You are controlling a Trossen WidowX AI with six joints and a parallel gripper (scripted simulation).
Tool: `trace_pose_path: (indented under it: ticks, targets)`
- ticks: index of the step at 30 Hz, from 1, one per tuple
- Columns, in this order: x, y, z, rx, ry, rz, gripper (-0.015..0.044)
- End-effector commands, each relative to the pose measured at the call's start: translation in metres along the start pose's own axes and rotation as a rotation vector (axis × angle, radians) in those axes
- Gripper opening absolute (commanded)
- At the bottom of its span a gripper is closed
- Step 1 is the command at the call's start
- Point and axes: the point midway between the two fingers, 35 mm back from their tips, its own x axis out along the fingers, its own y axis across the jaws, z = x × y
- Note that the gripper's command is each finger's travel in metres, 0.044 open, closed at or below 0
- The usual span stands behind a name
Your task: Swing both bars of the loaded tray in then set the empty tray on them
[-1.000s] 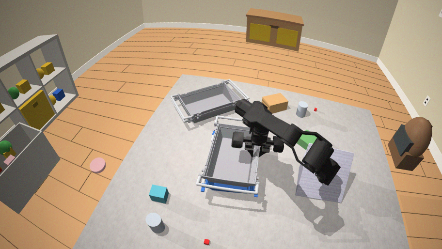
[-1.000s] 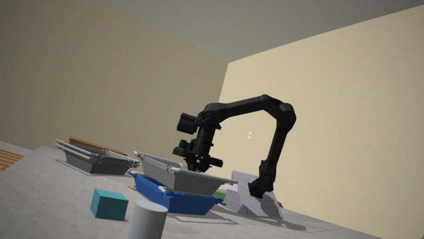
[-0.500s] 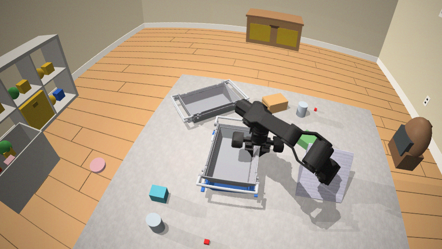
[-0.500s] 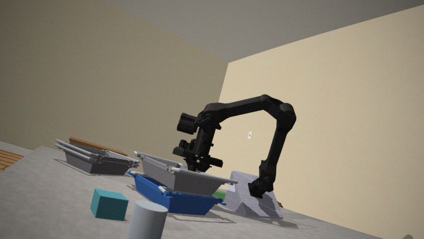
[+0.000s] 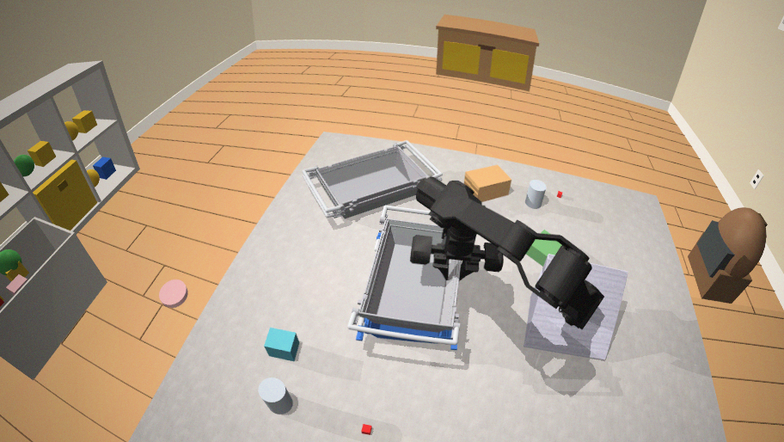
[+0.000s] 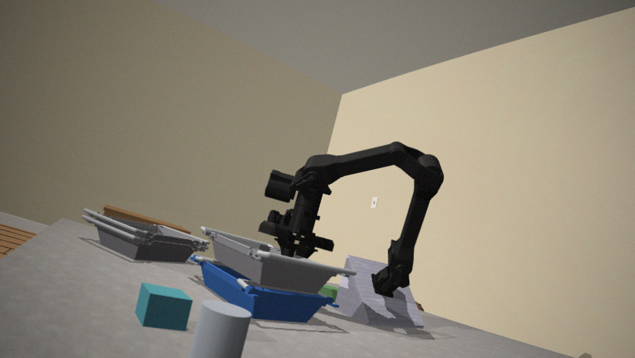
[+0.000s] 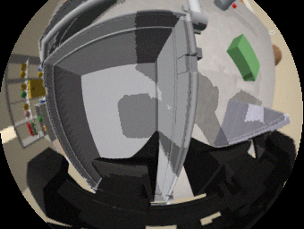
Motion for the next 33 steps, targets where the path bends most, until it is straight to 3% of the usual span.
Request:
trace_pose_path:
  ticks: [1,20,28,33]
  targets:
    - [0.004,-0.001,-0.005,-0.011,0.011,-0.012,0.0161]
    - [0.004,-0.001,-0.005,-0.011,0.011,-0.012,0.0440]
    - [0.001,0.000,-0.004,-0.009,0.006,-0.013,0.0440]
    - [-0.020,0.003,-0.001,-0.009,0.003,-0.013,0.0440]
